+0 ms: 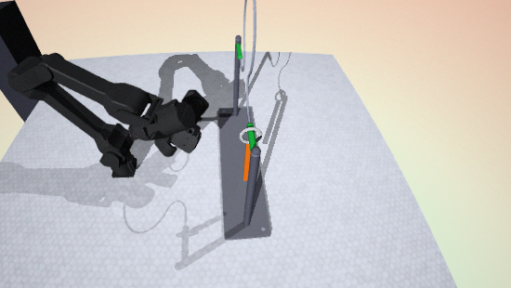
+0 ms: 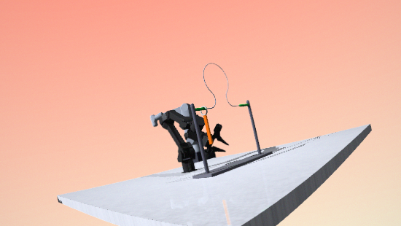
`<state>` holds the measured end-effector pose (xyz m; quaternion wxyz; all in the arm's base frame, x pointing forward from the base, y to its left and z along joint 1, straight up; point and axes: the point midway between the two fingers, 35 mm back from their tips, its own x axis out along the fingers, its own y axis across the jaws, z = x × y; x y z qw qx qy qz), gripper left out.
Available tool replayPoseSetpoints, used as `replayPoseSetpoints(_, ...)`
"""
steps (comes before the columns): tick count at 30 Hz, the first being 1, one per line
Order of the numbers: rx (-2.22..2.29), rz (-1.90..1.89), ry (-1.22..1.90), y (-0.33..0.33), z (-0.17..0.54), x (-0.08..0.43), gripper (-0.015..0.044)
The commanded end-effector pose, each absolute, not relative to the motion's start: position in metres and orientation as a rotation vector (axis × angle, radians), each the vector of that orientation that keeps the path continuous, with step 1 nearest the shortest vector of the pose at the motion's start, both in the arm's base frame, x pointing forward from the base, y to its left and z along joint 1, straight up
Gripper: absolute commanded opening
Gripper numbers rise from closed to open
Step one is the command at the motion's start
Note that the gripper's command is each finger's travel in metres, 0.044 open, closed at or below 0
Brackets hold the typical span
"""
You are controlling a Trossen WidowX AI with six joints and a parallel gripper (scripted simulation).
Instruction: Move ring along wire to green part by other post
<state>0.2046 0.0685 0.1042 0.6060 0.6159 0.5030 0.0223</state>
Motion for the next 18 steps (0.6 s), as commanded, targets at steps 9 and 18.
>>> replayPoseSetpoints(9,0.901,0.116,0.586,-0.026,0.093,0.242,0.0160)
replayPoseSetpoints(18,0.389,-0.028,0.289,-0.095,0.098,0.232,0.0160)
